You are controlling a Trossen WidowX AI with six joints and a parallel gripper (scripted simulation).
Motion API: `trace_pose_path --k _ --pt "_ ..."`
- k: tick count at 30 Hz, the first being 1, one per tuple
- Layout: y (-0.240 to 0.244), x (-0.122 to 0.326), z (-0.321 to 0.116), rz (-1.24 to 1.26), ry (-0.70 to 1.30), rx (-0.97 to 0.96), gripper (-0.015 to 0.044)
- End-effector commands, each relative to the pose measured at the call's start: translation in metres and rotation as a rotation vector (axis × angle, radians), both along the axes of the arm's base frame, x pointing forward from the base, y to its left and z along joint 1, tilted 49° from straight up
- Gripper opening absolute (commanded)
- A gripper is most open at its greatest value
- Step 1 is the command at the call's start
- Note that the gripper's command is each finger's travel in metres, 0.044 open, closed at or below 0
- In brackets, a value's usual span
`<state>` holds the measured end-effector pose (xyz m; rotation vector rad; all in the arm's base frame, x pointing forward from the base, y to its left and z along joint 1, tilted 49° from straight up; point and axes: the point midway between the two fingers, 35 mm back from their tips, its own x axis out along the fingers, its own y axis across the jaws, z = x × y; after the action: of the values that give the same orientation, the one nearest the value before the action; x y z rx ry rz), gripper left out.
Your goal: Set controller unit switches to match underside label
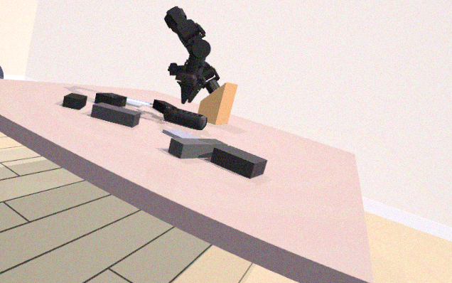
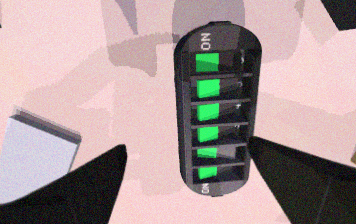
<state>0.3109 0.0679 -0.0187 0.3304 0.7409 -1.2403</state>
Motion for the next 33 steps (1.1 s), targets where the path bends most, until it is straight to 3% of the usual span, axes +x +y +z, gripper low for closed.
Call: trace_pose_path --k 1,9,32,33 --pt "-0.0109 0.0164 -0.0174 0.006 0.007 -0.004 0.0204" --pt "-0.0109 0.0164 -0.0174 0.006 0.007 -0.004 0.0" --pt "-0.0111 0.0147 -0.0181 0.001 0.012 -0.002 0.0" --pt "-0.0095 0.0146 -0.0168 0.001 0.012 -0.001 0.0026"
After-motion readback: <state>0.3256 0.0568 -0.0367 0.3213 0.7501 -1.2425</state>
